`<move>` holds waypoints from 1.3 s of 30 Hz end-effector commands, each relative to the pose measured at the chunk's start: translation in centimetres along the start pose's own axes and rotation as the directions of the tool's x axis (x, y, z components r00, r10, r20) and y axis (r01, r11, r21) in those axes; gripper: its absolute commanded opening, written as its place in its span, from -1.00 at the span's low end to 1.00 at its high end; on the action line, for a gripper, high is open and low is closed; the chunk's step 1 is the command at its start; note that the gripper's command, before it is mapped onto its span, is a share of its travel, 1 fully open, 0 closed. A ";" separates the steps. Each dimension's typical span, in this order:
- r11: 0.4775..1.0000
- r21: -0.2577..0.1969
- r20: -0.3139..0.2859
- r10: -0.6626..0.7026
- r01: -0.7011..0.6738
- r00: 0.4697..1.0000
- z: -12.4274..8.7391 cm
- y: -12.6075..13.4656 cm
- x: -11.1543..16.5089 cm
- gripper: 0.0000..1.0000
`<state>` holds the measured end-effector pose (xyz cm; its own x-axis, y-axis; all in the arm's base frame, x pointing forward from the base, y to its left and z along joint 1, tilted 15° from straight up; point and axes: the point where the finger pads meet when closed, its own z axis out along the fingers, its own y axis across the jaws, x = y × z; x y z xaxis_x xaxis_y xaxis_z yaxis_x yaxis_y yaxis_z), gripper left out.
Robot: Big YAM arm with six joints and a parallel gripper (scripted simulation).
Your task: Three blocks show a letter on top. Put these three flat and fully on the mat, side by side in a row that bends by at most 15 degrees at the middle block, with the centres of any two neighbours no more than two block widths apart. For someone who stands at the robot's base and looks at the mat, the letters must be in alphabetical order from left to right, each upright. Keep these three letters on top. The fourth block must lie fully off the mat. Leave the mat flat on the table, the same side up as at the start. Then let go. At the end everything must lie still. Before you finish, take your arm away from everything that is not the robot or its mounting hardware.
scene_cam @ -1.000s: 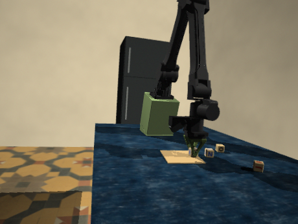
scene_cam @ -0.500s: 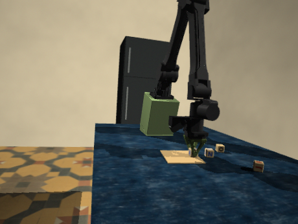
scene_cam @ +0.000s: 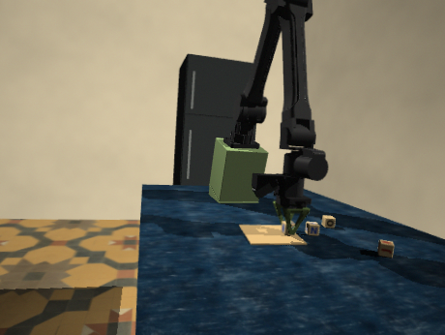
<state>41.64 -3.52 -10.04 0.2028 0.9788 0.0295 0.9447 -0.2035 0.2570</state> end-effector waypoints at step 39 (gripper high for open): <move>1.000 -0.009 0.001 -0.007 0.007 1.000 -1.8 0.2 0.5 0.90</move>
<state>41.54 -3.51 -9.11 0.2028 0.9788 0.0297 0.9442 -0.2034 0.2589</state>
